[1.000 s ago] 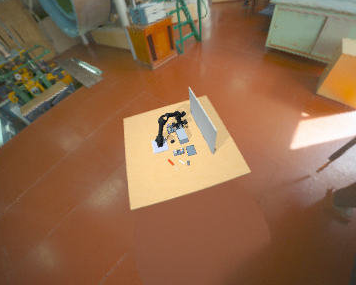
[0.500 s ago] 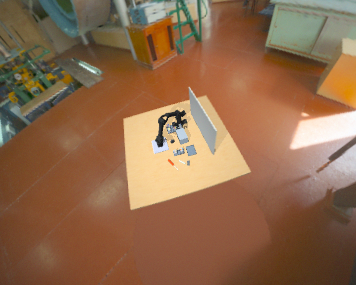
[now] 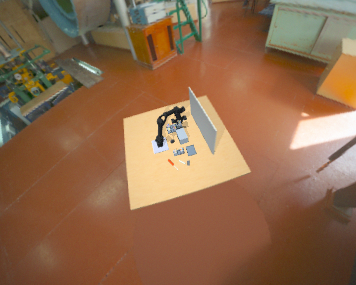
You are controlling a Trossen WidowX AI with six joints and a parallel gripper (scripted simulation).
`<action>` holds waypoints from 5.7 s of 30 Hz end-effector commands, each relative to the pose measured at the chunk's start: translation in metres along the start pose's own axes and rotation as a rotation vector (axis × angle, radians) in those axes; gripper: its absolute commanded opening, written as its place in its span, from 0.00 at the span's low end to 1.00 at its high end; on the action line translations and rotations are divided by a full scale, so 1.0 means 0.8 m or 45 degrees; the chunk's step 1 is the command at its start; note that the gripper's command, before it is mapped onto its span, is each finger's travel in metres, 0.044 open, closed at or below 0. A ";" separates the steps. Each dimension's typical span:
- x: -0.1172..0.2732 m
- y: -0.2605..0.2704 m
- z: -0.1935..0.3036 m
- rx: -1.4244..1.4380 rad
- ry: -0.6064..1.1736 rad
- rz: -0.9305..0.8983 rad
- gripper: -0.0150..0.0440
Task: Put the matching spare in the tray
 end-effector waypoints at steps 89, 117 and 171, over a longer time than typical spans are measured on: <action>0.103 -0.033 0.448 -0.004 0.042 0.009 0.25; 0.081 -0.038 0.452 -0.004 0.042 0.010 0.25; 0.036 -0.044 0.456 -0.004 0.043 0.011 0.25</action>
Point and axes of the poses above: the point midway between the two fingers, 35 mm back from their tips, its own x axis back along the fingers, its own y axis across the jaws, z = x × y, the point moved 1 cm from there along x, back along the fingers, and after that the axes turned 1 degree about x, right-handed, at the moved point
